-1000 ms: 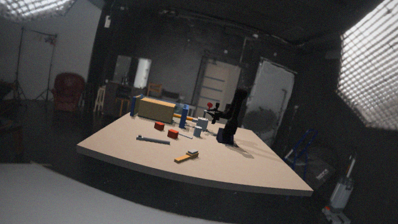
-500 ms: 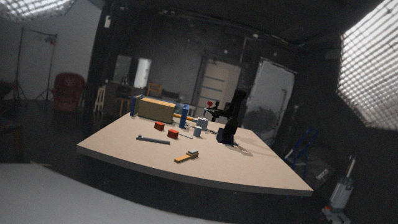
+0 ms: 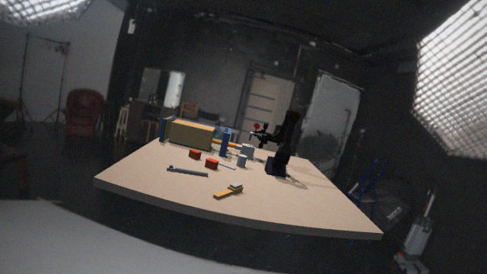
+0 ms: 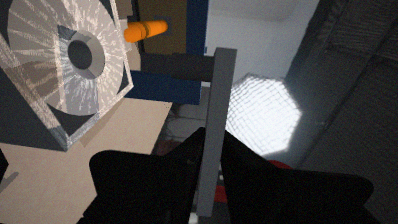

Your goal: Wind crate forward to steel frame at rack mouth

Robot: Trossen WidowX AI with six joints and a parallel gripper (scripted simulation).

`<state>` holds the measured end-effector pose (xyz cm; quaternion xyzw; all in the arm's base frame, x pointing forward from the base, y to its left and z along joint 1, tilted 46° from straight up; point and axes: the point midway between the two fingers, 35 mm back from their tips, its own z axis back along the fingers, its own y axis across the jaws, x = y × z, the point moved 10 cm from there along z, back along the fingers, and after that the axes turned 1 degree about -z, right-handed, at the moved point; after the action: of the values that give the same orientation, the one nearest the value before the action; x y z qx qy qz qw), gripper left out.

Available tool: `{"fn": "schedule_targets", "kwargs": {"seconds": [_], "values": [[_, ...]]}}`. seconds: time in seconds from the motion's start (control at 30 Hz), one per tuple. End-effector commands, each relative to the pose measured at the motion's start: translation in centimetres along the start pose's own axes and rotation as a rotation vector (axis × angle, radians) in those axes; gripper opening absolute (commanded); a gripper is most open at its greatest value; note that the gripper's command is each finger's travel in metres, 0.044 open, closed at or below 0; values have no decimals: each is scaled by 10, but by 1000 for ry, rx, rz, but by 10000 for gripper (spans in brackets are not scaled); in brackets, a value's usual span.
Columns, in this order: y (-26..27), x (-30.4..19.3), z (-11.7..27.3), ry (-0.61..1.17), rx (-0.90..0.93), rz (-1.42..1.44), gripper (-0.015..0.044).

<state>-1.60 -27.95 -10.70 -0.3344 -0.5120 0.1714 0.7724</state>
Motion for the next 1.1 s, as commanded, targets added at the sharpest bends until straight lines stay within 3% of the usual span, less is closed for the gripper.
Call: {"fn": "schedule_targets", "kwargs": {"seconds": [0.0,1.07], "values": [[4,0,-3,-10,-11,3,0],[29,0,-1,-9,-11,4,0]]}}
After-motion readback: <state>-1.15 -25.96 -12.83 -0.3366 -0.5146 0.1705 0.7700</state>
